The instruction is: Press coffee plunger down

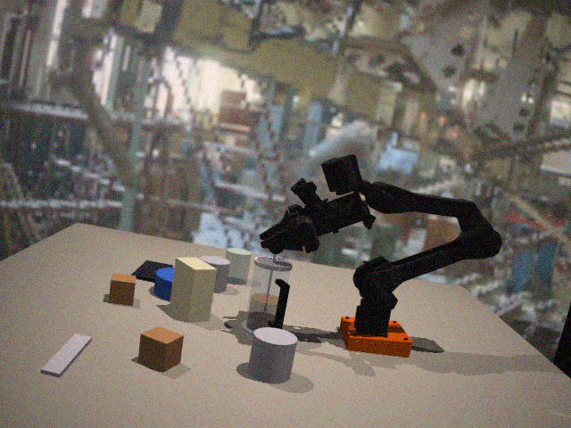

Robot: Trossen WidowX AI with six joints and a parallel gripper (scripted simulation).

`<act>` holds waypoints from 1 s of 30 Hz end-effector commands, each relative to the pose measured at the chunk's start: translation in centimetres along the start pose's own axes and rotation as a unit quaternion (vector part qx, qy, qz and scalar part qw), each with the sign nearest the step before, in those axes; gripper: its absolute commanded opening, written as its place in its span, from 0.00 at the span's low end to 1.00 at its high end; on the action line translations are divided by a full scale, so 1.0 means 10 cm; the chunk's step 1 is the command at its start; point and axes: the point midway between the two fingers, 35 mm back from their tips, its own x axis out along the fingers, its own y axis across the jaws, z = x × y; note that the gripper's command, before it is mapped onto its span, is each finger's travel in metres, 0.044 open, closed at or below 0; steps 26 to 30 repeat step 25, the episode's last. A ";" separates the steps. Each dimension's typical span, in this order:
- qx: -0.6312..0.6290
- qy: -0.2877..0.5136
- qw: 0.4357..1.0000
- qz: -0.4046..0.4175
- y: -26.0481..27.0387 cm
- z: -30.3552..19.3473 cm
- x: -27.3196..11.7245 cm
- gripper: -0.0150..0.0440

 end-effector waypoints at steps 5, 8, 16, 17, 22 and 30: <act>0.000 0.001 1.000 0.000 0.00 0.01 -0.01 1.00; 0.000 0.003 1.000 0.000 0.00 0.13 -0.11 1.00; -0.001 0.010 1.000 -0.002 -0.01 0.55 -0.59 1.00; -0.001 0.010 1.000 -0.002 -0.01 0.55 -0.58 1.00; -0.001 0.010 1.000 -0.002 -0.01 0.54 -0.58 1.00; -0.001 0.010 1.000 -0.002 -0.01 0.54 -0.58 1.00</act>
